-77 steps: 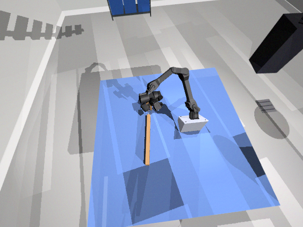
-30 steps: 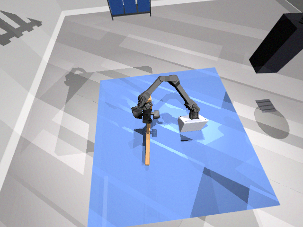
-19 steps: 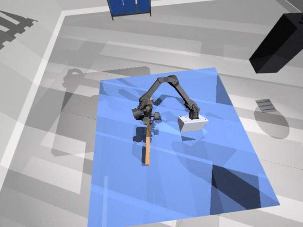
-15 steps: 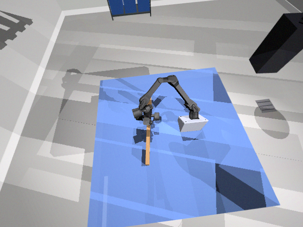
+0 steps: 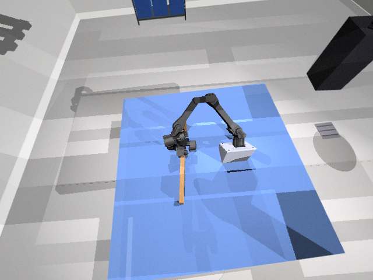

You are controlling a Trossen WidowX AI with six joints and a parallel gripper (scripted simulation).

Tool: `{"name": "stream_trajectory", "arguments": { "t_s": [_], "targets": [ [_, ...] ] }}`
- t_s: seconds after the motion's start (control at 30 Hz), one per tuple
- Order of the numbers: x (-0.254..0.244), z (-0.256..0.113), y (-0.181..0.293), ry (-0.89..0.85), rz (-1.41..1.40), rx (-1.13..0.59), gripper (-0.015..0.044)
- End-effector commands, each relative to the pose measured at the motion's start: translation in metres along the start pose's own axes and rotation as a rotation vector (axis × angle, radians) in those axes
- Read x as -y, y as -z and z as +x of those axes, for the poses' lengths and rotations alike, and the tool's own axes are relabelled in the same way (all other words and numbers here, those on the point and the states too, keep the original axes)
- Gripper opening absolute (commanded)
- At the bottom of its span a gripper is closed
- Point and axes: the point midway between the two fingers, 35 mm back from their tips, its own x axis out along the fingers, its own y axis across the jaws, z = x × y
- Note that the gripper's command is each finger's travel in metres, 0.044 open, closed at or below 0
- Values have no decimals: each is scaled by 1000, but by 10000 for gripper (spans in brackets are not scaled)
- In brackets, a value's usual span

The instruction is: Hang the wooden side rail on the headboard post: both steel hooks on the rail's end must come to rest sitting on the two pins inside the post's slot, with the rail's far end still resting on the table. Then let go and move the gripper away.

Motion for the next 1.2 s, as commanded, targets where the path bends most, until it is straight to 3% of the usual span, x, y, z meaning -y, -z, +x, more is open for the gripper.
{"name": "stream_trajectory", "arguments": {
  "t_s": [0.0,0.83,1.17],
  "targets": [
    [0,8,0,1,-7,-4,440],
    [-2,44,2,1,-7,-8,440],
    [-2,44,2,1,-7,-8,177]
  ]
}}
